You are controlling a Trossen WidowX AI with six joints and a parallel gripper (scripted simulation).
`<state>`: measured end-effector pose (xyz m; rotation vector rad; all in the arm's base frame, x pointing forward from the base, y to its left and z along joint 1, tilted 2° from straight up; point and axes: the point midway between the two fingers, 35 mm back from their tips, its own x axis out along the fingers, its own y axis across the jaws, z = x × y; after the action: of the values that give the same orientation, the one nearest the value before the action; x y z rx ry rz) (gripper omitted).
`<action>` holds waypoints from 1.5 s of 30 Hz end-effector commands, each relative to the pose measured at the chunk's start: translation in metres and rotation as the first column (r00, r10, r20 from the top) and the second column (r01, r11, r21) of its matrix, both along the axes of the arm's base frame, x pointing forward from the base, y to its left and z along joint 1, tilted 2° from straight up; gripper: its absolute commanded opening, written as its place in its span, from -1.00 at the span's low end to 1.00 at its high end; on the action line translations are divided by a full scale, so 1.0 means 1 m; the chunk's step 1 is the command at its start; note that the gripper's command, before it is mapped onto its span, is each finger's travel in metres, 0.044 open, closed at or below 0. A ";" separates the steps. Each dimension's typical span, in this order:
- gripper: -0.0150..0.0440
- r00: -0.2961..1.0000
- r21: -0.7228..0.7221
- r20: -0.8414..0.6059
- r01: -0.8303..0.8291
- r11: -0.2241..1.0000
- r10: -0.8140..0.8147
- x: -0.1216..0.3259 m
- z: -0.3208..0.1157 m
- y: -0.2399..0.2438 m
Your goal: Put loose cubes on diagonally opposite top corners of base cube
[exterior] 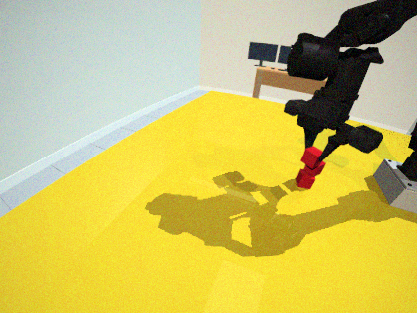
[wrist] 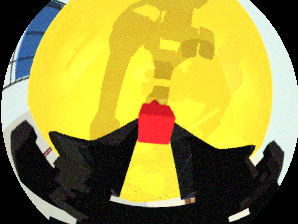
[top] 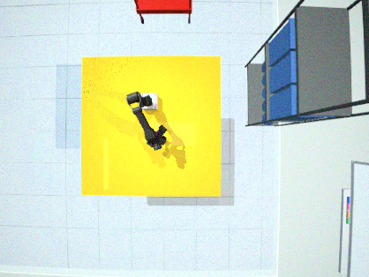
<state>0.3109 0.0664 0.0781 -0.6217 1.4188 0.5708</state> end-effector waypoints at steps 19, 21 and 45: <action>-0.14 1.000 -0.006 -0.004 -0.005 1.000 0.005 0.002 -0.029 -0.001; -0.14 1.000 -0.006 -0.004 -0.005 1.000 0.005 0.002 -0.034 -0.001; -0.14 1.000 -0.006 -0.004 -0.003 1.000 0.003 0.003 -0.040 -0.001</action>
<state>0.3135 0.0660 0.0387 -0.6217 1.4241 0.5719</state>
